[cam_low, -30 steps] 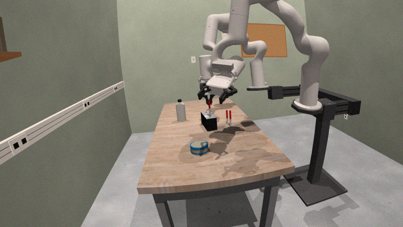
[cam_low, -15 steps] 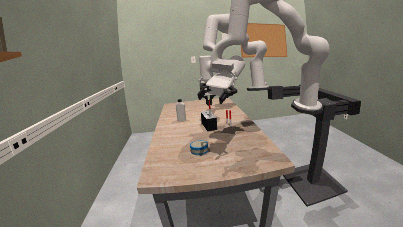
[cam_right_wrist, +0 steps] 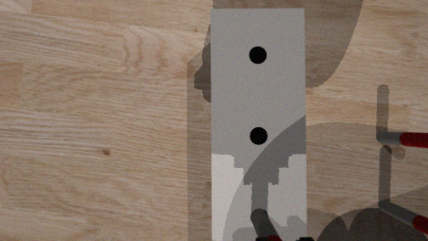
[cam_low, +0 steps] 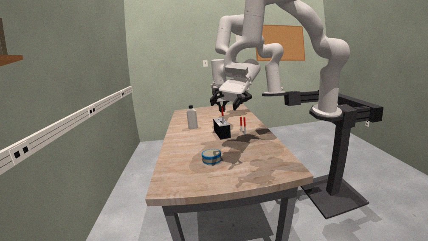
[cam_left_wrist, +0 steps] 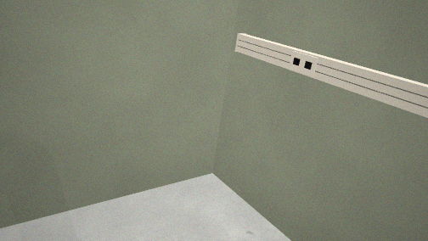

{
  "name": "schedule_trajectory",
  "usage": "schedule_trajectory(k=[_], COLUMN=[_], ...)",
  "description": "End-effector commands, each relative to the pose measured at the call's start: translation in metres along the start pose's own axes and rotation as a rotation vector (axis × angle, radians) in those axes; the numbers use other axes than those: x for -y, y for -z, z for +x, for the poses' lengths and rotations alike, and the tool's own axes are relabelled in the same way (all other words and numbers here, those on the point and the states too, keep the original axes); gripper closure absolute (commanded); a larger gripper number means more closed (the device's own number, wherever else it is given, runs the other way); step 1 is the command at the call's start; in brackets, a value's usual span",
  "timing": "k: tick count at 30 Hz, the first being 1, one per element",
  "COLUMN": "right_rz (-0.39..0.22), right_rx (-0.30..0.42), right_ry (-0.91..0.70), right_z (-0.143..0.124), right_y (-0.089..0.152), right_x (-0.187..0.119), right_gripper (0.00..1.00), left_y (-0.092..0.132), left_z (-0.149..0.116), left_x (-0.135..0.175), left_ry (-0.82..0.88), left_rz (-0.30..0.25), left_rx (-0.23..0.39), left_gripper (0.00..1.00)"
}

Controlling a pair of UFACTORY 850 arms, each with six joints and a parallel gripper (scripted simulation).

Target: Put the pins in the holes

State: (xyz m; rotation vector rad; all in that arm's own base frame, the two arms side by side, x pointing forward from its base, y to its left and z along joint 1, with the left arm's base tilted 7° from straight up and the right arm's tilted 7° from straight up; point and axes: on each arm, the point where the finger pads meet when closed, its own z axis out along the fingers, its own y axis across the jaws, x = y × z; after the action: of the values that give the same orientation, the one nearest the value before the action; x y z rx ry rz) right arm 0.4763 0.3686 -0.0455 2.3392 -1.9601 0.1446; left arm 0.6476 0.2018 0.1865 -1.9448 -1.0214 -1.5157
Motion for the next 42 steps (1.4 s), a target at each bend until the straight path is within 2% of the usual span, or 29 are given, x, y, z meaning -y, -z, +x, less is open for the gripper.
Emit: schedule_trajectory(k=[1, 42], right_rz=[0.003, 0.003], right_rx=[0.002, 0.002], right_ry=[0.0, 0.0], right_z=[-0.0009, -0.0007], right_y=[0.0013, -0.0068], right_x=[0.0015, 0.0006], right_gripper=[1.0, 1.0], left_y=[-0.0001, -0.0001], left_z=[0.0011, 0.0011], left_x=[-0.0005, -0.0005], left_ry=[0.001, 0.001], left_rz=[-0.001, -0.001], left_rx=[-0.002, -0.002], left_gripper=[0.0, 0.0])
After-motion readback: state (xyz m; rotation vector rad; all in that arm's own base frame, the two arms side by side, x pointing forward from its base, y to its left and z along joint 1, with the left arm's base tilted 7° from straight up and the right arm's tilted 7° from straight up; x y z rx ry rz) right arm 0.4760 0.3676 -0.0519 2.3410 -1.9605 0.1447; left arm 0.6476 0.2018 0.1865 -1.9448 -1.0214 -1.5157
